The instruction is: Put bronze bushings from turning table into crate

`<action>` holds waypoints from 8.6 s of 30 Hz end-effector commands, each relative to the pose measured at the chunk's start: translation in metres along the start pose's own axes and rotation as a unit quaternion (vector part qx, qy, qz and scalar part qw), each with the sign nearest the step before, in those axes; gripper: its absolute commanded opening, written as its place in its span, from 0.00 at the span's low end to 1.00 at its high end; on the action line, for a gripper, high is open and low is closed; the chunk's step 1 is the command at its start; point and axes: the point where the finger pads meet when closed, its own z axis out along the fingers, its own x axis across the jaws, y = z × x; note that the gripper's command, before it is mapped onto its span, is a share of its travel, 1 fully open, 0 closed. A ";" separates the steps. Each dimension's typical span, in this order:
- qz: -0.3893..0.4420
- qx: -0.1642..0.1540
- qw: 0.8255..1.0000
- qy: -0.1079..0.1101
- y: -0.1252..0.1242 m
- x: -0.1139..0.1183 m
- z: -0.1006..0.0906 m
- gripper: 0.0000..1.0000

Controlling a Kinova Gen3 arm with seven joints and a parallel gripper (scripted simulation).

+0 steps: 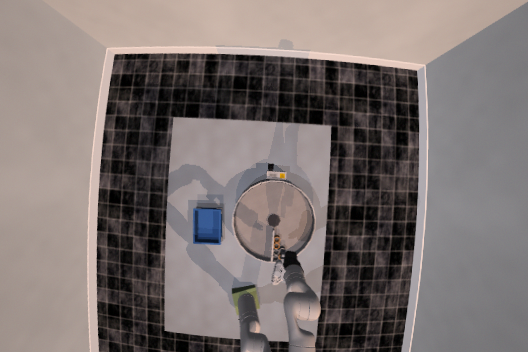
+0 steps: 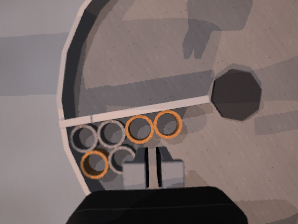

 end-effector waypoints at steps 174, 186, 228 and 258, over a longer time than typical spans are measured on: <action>0.065 0.000 0.998 0.000 -0.024 0.031 0.070 0.40; 0.065 0.000 0.998 0.000 -0.024 0.031 0.072 0.40; 0.065 0.000 0.998 0.000 -0.024 0.031 0.086 0.40; 0.065 0.000 0.998 0.000 -0.024 0.031 0.091 0.40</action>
